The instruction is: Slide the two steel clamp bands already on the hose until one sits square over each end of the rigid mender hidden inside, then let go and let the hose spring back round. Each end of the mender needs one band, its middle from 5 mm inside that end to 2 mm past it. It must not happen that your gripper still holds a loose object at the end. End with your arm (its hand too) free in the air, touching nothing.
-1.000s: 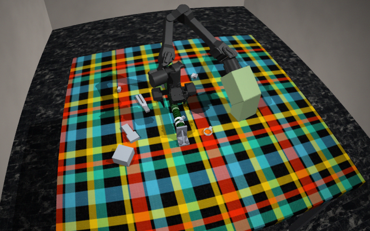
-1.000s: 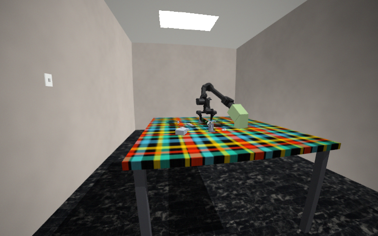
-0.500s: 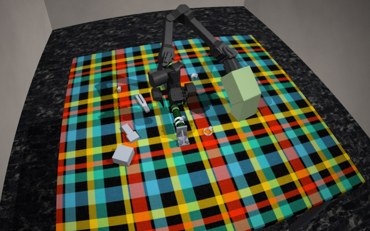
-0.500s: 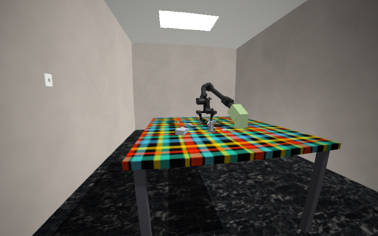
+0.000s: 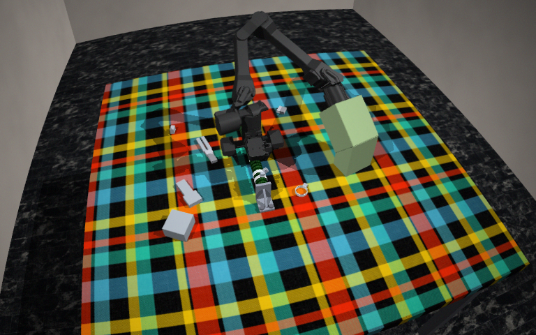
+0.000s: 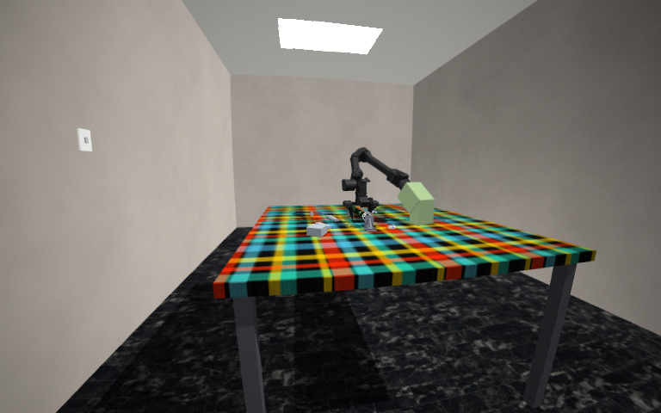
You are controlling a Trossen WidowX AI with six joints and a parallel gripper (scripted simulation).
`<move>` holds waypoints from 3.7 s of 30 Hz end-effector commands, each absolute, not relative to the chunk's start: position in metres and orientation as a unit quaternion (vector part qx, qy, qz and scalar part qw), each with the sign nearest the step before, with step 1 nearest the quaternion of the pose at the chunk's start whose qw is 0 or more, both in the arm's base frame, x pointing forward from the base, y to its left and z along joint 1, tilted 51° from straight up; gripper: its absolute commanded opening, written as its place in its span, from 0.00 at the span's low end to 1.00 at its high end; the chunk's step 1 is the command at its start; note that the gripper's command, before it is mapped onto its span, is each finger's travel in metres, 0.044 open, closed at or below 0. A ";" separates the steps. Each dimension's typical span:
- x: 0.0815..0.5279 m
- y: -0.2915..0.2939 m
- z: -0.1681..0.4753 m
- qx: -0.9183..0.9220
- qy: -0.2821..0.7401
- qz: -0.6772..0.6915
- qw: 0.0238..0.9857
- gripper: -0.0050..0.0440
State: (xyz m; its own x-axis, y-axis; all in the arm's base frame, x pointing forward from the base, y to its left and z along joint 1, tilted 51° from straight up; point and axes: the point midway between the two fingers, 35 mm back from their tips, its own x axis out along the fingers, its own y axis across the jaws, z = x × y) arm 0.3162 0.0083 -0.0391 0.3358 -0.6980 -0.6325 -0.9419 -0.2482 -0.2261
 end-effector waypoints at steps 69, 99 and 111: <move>0.315 0.007 -0.041 -0.763 0.539 0.209 0.290 1.00; 0.300 0.030 -0.004 -0.763 0.539 0.209 0.290 1.00; 0.315 -0.001 -0.032 -0.763 0.539 0.209 0.290 1.00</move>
